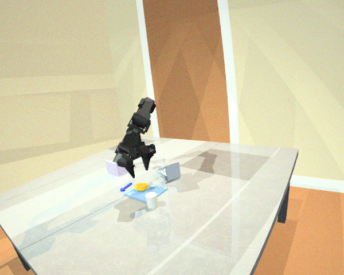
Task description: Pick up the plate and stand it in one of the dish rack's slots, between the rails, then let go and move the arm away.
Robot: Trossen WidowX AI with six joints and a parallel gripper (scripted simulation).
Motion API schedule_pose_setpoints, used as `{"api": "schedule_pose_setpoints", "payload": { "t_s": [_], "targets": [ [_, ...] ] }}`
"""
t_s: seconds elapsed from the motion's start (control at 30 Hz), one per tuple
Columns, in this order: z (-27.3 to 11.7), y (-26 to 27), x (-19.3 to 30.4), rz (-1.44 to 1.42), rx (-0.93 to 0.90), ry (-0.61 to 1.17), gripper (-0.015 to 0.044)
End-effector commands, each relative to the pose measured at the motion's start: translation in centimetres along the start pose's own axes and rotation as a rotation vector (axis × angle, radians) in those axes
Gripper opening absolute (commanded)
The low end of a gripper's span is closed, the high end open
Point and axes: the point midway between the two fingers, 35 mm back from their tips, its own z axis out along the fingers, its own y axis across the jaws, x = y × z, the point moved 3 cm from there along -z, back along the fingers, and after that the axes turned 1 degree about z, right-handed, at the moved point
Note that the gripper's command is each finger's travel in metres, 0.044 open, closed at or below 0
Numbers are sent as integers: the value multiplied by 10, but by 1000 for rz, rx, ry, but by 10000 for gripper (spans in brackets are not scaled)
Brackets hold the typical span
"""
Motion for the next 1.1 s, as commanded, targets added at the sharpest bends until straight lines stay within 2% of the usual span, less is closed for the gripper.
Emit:
{"api": "schedule_pose_setpoints", "payload": {
  "t_s": [0.0, 1.07],
  "targets": [
    [14, 0, 4, -8, 7, -3, 400],
    [62, -3, 4, -8, 6, -4, 400]
  ]
}}
